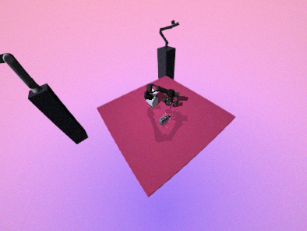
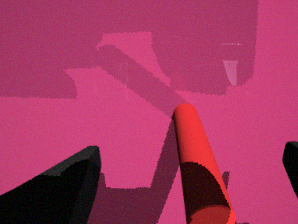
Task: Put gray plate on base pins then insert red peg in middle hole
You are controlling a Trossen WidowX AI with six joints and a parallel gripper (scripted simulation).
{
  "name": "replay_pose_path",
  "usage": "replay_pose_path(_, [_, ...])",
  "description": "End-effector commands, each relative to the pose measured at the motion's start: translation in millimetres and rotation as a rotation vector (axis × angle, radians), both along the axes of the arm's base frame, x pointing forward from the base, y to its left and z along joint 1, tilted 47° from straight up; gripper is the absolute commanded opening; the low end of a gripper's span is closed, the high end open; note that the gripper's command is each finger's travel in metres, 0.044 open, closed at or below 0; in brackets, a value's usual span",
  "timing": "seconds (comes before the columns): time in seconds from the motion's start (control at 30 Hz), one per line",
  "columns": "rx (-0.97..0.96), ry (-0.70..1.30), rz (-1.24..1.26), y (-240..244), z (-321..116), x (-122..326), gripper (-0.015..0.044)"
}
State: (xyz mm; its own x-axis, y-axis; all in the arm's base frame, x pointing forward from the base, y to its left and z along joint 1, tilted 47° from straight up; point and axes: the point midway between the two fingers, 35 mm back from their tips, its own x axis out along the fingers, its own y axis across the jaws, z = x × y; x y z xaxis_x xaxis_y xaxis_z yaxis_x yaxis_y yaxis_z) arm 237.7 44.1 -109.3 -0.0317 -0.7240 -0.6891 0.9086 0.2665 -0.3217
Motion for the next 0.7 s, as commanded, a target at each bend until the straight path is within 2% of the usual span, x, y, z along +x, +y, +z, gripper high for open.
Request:
replay_pose_path(0.0, [-0.003, 0.001, 0.004, -1.3, -0.4, 0.2, 0.0282])
replay_pose_path(0.3, [-0.003, 0.001, 0.004, -1.3, -0.4, 0.2, 0.0046])
replay_pose_path(0.53, [-0.003, 0.001, 0.004, -1.3, -0.4, 0.2, 0.0000])
replay_pose_path(0.67, [-0.003, 0.001, 0.004, -0.2, 0.4, 0.5, 0.0000])
